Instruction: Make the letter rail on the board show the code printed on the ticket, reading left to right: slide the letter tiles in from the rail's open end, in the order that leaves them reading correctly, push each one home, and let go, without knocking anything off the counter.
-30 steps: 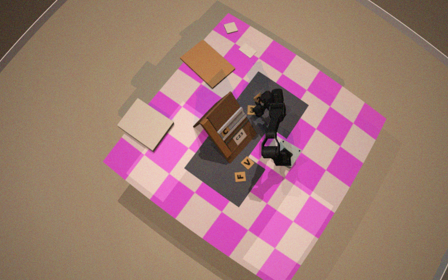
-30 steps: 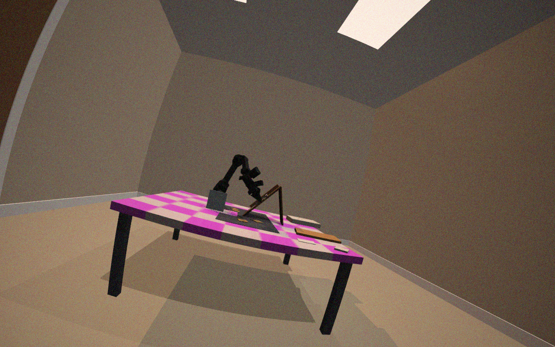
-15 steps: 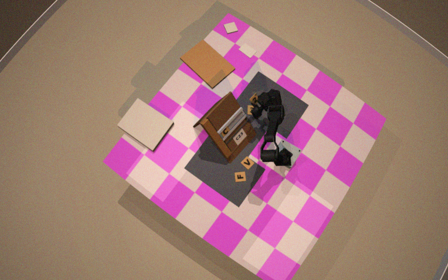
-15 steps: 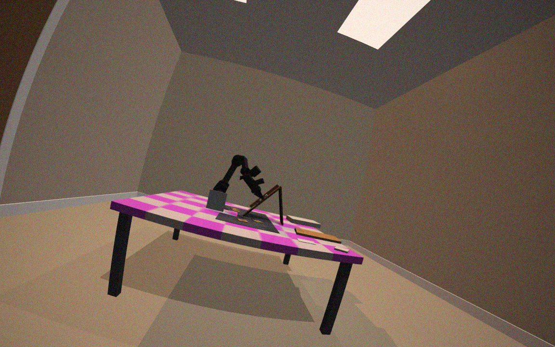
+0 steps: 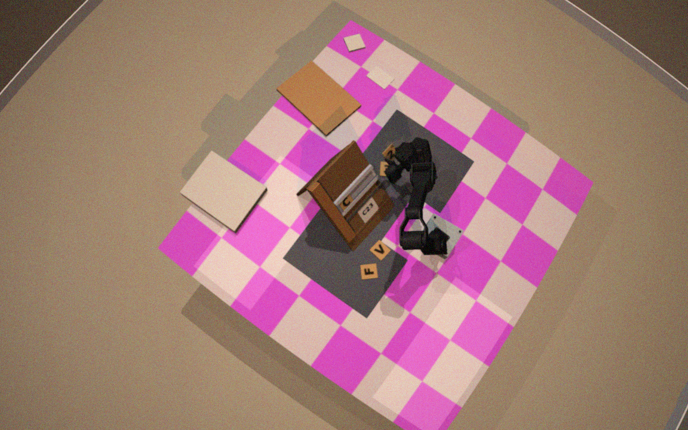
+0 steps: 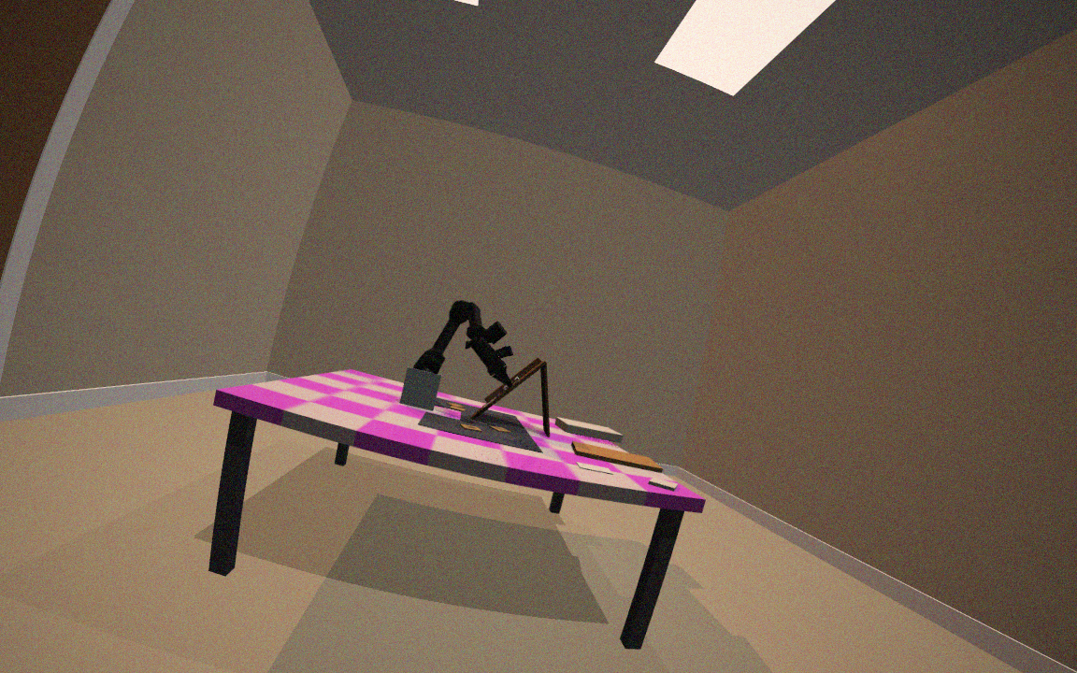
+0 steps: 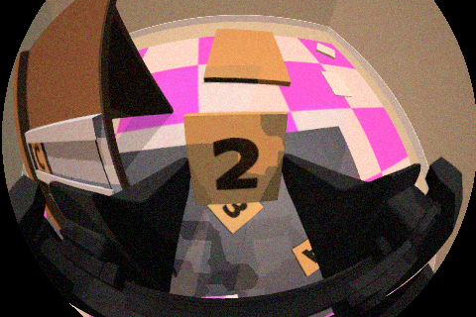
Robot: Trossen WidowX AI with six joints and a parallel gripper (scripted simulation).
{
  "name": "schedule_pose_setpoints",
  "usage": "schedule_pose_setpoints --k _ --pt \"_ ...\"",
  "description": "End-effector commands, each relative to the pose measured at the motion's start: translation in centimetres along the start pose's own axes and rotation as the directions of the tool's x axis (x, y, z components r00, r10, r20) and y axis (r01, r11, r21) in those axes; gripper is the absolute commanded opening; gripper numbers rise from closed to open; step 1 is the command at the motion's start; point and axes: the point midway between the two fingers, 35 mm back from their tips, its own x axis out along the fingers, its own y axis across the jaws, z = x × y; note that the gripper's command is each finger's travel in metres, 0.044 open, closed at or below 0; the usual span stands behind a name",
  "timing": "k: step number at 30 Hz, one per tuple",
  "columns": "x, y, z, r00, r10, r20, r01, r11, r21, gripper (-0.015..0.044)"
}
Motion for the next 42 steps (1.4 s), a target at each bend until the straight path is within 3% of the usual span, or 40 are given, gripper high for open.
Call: schedule_pose_setpoints --k 1,42 --pt "0.0 0.3 0.0 1.0 0.003 0.002 -0.003 1.0 0.001 0.0" --pt "-0.1 2.4 -0.1 1.0 0.004 0.002 -0.004 1.0 0.002 0.0"
